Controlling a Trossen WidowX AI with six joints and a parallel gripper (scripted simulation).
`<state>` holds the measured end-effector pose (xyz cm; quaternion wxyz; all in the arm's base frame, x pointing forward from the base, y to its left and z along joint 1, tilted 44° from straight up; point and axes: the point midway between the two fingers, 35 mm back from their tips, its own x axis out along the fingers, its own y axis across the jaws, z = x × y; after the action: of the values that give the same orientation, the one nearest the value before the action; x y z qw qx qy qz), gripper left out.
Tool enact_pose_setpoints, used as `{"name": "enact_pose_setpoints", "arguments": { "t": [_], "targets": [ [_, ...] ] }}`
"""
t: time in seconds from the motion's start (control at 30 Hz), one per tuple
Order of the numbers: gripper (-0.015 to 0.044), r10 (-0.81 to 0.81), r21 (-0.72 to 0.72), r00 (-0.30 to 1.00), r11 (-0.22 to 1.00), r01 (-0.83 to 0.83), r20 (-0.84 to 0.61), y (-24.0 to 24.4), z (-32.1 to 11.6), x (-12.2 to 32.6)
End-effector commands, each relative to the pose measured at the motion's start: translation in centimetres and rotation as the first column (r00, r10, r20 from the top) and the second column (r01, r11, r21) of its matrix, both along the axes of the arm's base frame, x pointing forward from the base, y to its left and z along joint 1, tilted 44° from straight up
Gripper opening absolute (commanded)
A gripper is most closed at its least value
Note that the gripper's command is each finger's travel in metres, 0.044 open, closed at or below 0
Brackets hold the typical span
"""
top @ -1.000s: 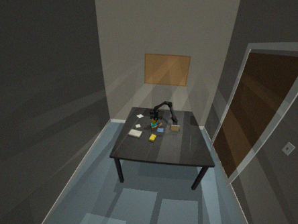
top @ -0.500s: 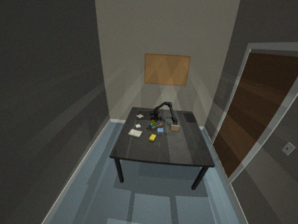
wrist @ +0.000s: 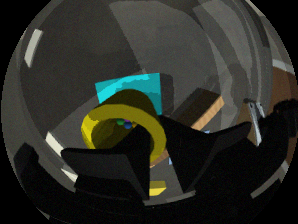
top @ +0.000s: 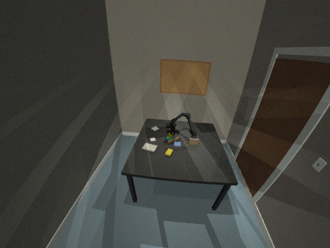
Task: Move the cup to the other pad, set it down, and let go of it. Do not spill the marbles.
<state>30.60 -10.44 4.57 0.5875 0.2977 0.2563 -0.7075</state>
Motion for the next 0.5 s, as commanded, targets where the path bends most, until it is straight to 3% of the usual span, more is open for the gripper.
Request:
{"name": "enact_pose_setpoints", "arguments": {
  "t": [0.0, 0.2, 0.47],
  "targets": [
    [0.0000, -0.001, 0.000, 1.000, 1.000, 0.001, 0.002, 0.02, 0.05, 0.04],
    [0.0146, -0.001, 0.000, 1.000, 1.000, 0.001, 0.002, 0.02, 0.05, 0.04],
    [0.0146, -0.001, 0.000, 1.000, 1.000, 0.001, 0.002, 0.07, 0.09, 0.06]
  ]
}}
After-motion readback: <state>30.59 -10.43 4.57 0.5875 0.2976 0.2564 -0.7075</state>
